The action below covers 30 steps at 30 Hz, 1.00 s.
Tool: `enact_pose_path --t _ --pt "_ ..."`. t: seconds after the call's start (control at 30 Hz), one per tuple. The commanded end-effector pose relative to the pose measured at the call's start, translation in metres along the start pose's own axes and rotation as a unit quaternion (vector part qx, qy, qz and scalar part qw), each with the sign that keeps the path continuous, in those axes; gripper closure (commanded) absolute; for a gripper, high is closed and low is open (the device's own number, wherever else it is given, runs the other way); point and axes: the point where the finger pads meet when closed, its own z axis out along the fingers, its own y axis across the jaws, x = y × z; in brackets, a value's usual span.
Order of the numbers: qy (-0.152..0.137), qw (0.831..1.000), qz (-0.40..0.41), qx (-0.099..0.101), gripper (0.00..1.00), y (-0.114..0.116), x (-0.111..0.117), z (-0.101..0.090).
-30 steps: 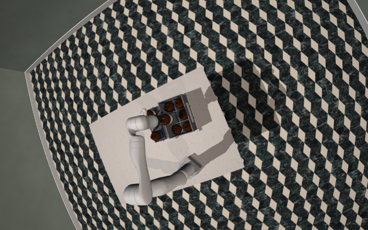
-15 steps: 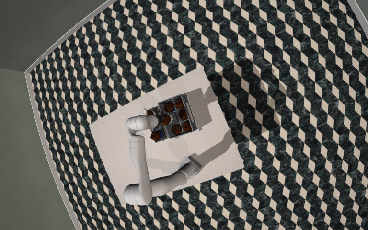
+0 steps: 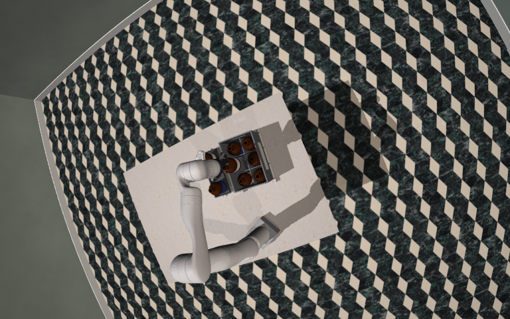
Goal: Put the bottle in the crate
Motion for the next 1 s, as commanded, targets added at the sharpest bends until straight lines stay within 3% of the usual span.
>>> enact_pose_path --t 0.0,0.97 --pt "-0.001 1.000 0.000 0.001 1.00 0.000 -0.001 0.003" --pt "-0.001 1.000 0.000 0.001 1.00 0.000 -0.001 0.025"
